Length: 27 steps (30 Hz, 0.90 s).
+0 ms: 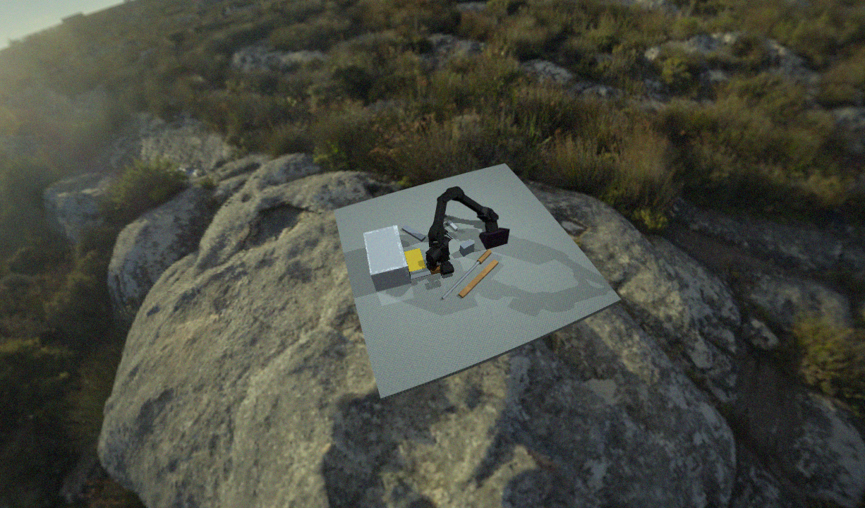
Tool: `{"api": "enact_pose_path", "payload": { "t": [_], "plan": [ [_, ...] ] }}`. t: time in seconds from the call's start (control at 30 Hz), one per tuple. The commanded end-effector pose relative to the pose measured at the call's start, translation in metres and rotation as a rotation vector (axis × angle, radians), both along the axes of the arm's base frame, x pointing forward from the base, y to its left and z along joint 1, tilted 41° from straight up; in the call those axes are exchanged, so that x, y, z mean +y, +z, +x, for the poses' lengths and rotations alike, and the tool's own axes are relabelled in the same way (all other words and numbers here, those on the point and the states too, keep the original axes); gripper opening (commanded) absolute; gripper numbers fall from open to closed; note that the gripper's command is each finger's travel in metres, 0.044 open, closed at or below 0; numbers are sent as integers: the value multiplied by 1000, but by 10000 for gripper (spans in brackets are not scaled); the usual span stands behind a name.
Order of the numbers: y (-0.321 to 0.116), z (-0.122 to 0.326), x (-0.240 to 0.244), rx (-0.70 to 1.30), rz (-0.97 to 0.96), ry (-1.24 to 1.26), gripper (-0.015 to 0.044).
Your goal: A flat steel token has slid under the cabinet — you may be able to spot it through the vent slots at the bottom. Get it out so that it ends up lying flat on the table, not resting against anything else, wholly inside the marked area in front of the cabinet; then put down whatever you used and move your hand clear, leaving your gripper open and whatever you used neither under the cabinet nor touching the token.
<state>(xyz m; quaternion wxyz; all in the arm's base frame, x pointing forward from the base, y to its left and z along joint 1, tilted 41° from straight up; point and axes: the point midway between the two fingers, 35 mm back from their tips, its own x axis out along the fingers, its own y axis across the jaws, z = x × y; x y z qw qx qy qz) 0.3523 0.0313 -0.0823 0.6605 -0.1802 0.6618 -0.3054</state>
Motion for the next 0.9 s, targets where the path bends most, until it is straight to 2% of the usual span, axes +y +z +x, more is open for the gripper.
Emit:
{"api": "enact_pose_path", "payload": {
  "t": [0.0, 0.87],
  "plan": [
    [0, 7, -1, -2, 3, 0, 0],
    [2, 31, -5, -3, 3, 0, 0]
  ]
}}
